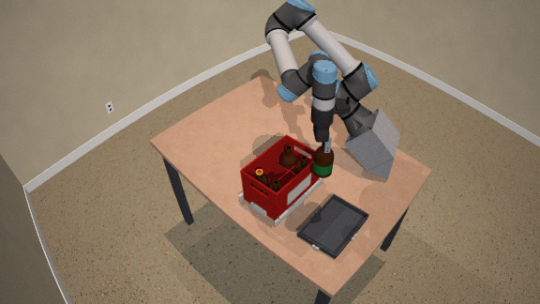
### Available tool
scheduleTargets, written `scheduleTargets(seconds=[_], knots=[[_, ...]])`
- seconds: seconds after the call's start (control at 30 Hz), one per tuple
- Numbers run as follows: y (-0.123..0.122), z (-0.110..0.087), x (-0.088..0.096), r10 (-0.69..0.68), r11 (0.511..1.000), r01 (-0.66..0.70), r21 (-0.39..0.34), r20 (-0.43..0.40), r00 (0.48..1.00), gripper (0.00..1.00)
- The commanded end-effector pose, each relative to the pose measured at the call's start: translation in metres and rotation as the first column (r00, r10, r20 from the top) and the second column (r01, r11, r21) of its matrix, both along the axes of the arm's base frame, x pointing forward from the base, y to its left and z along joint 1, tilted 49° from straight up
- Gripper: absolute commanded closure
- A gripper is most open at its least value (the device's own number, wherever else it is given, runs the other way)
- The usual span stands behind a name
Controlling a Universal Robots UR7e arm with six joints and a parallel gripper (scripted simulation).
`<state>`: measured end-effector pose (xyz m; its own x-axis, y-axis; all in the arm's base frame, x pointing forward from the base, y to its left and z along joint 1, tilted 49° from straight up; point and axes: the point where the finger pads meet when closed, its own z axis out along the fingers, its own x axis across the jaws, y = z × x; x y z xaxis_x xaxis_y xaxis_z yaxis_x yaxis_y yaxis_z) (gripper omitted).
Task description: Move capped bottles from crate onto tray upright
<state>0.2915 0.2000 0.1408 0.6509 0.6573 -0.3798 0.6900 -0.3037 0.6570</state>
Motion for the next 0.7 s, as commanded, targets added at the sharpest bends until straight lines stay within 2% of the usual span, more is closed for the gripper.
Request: scheduleTargets(seconds=[0.0,0.67], knots=[[0.006,-0.005,0.000,0.000,1.000,0.000,0.001,0.001,1.000,1.00],[0.027,-0.028,0.001,0.000,1.000,0.000,0.001,0.001,1.000,1.00]])
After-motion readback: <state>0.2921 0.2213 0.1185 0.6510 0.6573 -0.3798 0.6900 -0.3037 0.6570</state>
